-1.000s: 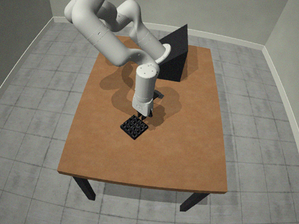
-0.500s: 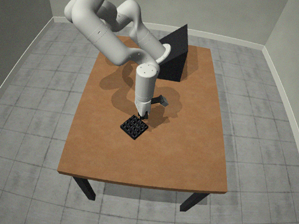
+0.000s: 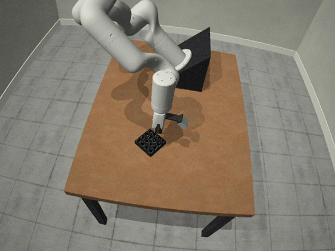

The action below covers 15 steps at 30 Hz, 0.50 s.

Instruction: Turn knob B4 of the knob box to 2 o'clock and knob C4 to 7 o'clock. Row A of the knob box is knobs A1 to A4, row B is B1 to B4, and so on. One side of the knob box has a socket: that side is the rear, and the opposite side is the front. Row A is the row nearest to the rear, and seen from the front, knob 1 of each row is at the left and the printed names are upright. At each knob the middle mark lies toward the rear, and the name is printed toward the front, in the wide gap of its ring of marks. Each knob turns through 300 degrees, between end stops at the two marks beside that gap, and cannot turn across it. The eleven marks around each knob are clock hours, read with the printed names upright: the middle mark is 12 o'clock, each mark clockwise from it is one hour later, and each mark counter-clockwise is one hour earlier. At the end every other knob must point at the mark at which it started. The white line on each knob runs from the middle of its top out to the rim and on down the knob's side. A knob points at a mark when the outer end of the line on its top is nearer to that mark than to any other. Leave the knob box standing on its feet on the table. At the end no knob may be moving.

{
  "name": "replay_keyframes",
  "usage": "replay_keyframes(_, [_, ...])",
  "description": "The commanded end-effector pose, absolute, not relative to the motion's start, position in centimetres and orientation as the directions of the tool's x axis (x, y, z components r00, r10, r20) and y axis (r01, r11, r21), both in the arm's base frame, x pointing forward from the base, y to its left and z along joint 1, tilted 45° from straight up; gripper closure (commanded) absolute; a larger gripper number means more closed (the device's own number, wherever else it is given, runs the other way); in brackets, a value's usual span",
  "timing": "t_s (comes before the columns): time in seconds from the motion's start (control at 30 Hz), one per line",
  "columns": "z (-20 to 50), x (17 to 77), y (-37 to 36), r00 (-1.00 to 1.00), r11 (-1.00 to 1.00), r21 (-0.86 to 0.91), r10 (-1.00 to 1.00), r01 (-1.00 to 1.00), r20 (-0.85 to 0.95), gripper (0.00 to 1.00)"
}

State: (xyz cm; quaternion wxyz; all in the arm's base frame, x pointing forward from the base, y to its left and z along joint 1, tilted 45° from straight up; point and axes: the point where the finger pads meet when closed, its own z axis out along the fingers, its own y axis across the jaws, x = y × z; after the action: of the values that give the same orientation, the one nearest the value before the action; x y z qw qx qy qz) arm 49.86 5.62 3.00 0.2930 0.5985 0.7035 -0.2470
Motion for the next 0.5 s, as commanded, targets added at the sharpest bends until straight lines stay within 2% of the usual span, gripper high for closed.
replay_keyframes(0.0, [3.08,49.9,5.72,-0.02,0.105,0.078,0.708,0.991,-0.706,0.81])
replay_keyframes(0.2, [3.15,49.89,5.79,0.114,0.009,0.172,0.715,0.985,-0.689,0.81])
replay_keyframes(0.47, [3.17,49.89,5.81,0.139,-0.009,0.19,0.715,0.982,-0.685,0.81])
